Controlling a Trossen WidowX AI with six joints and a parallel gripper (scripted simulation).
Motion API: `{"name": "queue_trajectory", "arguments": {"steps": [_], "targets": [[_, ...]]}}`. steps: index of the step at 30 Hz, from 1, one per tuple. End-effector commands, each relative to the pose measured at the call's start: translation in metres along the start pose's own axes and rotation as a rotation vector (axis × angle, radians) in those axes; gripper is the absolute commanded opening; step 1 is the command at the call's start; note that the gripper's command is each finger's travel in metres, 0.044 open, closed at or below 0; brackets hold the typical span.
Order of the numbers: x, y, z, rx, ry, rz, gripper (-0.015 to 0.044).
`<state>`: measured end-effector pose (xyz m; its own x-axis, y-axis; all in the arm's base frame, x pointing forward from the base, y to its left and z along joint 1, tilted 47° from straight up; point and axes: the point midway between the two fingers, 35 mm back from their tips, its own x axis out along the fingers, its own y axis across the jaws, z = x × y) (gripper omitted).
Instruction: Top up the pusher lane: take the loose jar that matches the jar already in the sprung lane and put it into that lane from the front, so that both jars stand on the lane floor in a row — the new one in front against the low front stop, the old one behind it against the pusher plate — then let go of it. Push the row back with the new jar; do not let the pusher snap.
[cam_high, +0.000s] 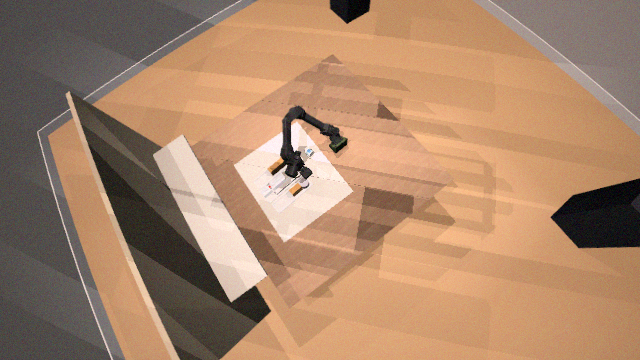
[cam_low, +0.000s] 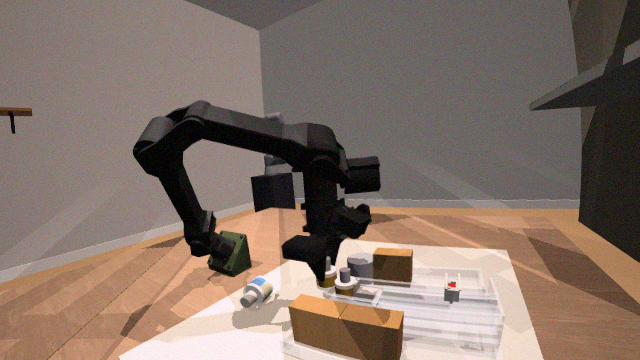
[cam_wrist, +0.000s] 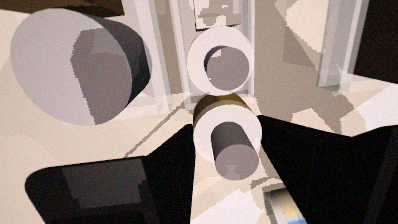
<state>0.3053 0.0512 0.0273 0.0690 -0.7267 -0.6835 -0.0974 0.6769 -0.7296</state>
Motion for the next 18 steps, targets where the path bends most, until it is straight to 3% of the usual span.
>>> {"name": "queue_trajectory", "arguments": {"steps": [1, 18], "targets": [[-0.0032, -0.0013, 0.0085, 0.011, -0.021, 0.0, 0.0], [-0.0041, -0.002, 0.0151, 0.011, -0.021, 0.0, 0.0]]}}
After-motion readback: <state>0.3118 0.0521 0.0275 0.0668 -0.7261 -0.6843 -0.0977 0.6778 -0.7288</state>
